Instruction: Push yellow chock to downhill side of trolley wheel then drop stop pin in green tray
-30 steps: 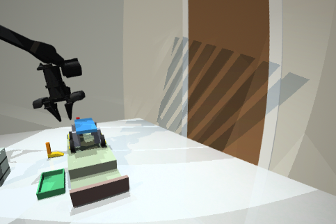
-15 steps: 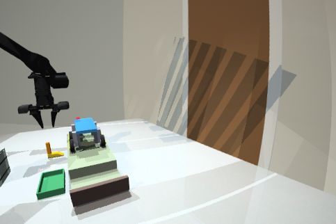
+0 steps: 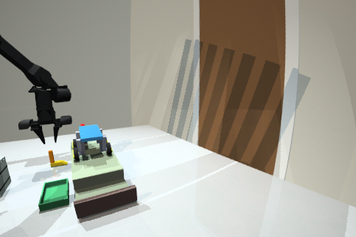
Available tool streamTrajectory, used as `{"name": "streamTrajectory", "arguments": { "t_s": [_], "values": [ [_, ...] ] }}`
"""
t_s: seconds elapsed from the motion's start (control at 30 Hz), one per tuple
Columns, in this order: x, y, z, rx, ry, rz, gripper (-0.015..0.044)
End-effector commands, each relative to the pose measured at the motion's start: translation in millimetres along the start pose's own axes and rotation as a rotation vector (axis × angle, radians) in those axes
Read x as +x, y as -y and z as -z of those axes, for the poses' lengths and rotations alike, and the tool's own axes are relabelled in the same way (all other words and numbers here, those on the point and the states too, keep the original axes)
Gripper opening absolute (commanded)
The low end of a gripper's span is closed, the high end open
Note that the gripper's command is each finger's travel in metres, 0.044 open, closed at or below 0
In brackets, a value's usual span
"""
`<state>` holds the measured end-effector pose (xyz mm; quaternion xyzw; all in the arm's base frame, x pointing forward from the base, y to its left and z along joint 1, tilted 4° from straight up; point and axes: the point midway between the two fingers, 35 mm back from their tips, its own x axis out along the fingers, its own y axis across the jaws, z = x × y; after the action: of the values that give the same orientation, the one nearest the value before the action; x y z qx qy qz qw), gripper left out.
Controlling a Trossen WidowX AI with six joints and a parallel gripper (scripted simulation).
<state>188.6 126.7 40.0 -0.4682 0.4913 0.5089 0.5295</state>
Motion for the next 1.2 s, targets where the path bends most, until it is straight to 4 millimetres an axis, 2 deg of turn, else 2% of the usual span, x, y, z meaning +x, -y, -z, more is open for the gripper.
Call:
{"name": "streamTrajectory", "arguments": {
  "t_s": [0.0,0.2,0.77,1.17],
  "values": [
    [13,-4,3,0.005,-0.012,-0.011,0.0190],
    [17,-4,3,0.005,-0.012,-0.011,0.0190],
    [44,-4,4,0.005,-0.012,-0.011,0.0190],
    [46,-4,4,0.005,-0.012,-0.011,0.0190]
  ]
}}
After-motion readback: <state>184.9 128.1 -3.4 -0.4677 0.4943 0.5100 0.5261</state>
